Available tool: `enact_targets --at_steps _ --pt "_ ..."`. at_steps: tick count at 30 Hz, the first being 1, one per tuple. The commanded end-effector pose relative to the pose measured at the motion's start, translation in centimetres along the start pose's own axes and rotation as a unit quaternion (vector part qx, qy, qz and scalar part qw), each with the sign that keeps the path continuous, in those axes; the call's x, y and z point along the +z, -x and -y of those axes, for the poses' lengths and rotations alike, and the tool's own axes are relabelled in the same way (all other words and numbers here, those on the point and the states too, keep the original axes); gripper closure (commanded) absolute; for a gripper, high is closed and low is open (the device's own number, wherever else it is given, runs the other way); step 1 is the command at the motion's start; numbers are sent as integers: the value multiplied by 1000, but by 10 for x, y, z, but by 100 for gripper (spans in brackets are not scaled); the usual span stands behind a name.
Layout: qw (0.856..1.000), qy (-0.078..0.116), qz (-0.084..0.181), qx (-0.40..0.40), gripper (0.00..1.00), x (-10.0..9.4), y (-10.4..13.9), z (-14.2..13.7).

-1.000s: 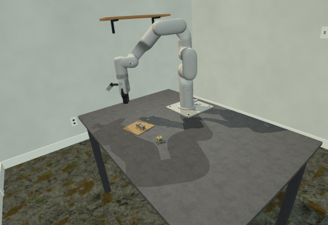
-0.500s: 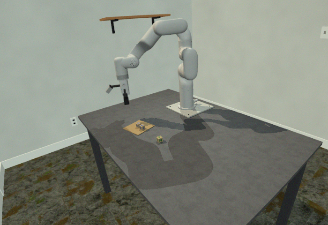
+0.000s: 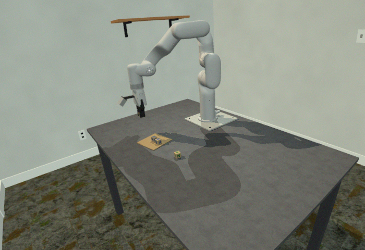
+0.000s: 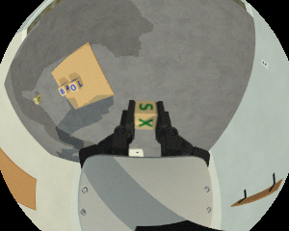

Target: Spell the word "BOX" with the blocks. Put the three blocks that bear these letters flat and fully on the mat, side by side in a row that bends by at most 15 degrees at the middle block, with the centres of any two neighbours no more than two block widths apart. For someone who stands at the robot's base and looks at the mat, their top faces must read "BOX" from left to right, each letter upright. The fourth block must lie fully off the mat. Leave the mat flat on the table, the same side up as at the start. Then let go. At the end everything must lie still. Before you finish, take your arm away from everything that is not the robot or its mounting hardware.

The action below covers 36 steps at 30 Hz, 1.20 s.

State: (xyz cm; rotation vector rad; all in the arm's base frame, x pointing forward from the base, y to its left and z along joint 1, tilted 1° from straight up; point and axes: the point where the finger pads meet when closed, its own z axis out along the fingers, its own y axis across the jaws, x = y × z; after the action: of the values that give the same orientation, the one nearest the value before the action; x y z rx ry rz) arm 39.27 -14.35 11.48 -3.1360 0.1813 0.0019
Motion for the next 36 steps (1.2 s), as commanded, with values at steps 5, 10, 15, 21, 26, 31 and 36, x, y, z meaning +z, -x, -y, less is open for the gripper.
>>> enact_targets --at_steps 5,10,15,21,26,31,36 --pt "994 1 -2 -108 79 -2 -3 14" --pt "987 1 -2 -159 79 -2 -4 21" --pt "978 1 -2 -211 79 -2 -5 28" --pt "963 1 -2 -271 79 -2 -6 37" --pt "948 1 -2 -318 79 -3 -6 43" --pt "930 1 -2 -368 79 -3 -7 51" --pt "918 1 -2 -398 79 -3 -7 55"
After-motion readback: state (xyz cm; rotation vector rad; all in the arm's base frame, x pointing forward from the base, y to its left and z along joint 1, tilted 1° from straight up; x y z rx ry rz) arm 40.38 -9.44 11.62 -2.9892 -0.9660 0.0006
